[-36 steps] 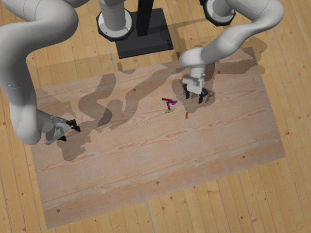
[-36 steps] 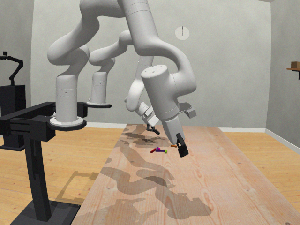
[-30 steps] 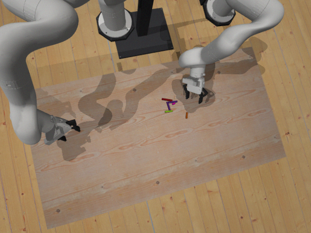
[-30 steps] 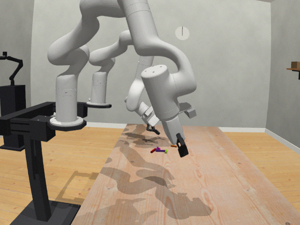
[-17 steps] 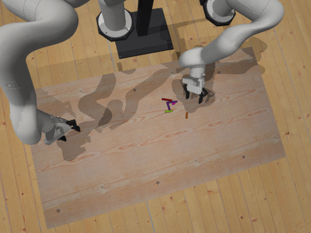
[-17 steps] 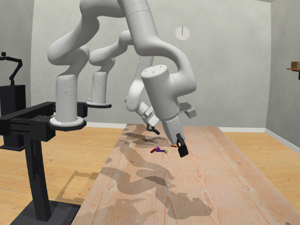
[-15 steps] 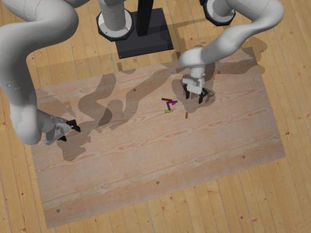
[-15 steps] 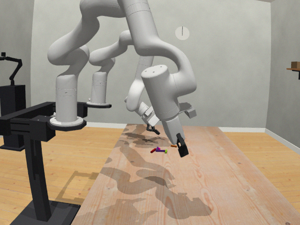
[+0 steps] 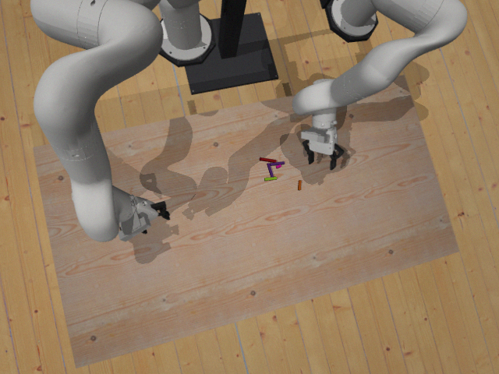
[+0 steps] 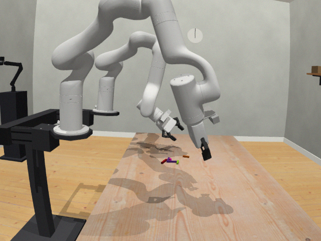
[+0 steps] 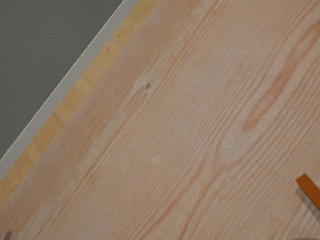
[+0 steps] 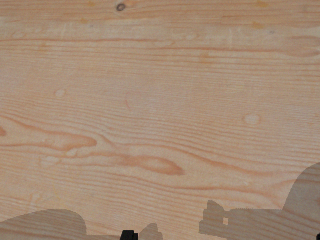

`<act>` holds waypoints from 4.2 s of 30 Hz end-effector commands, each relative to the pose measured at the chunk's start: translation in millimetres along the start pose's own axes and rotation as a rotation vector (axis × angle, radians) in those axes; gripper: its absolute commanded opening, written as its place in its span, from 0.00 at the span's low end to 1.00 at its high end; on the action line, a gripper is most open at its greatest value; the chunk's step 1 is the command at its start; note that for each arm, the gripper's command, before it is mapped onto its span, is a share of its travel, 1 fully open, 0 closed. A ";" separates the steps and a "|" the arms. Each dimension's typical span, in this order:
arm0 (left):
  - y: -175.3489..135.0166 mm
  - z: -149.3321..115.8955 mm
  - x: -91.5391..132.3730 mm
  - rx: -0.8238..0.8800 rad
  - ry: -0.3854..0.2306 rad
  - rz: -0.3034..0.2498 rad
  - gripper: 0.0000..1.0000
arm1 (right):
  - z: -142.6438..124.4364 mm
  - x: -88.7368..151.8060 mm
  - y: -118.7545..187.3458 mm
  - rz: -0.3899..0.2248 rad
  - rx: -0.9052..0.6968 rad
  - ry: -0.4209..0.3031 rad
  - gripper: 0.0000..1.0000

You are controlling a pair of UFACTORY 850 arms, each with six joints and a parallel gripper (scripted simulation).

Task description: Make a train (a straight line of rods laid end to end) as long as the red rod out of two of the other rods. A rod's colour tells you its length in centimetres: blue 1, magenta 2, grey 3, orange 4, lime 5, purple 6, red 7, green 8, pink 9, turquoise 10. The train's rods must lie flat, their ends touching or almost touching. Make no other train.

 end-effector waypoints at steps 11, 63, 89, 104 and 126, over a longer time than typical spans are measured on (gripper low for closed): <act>-122.6 -31.0 -18.5 0.095 -0.294 0.296 1.00 | 36.9 -76.1 -125.5 -0.047 -0.064 -0.020 1.00; -481.6 -301.4 139.1 0.554 -1.313 0.619 1.00 | -24.3 -160.6 -368.3 -0.206 -0.177 -0.213 1.00; -545.8 -434.5 351.5 1.084 -1.738 0.481 1.00 | -73.9 -167.5 -436.2 -0.290 -0.199 -0.297 1.00; -541.6 -471.4 492.2 1.499 -1.791 0.350 1.00 | -107.2 -166.4 -470.9 -0.347 -0.208 -0.346 1.00; -521.5 -462.8 654.7 2.073 -1.503 0.273 1.00 | -116.0 -165.5 -479.0 -0.362 -0.210 -0.359 1.00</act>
Point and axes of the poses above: on each arm, the point where the finger pads meet when closed, its own x axis back along the fingers, its own y axis across the jaws, z = x × y, the point moved 10 cm from there along x, back along the fingers, and after that the axes turned 3 degrees about -x, right-handed, at the moved point
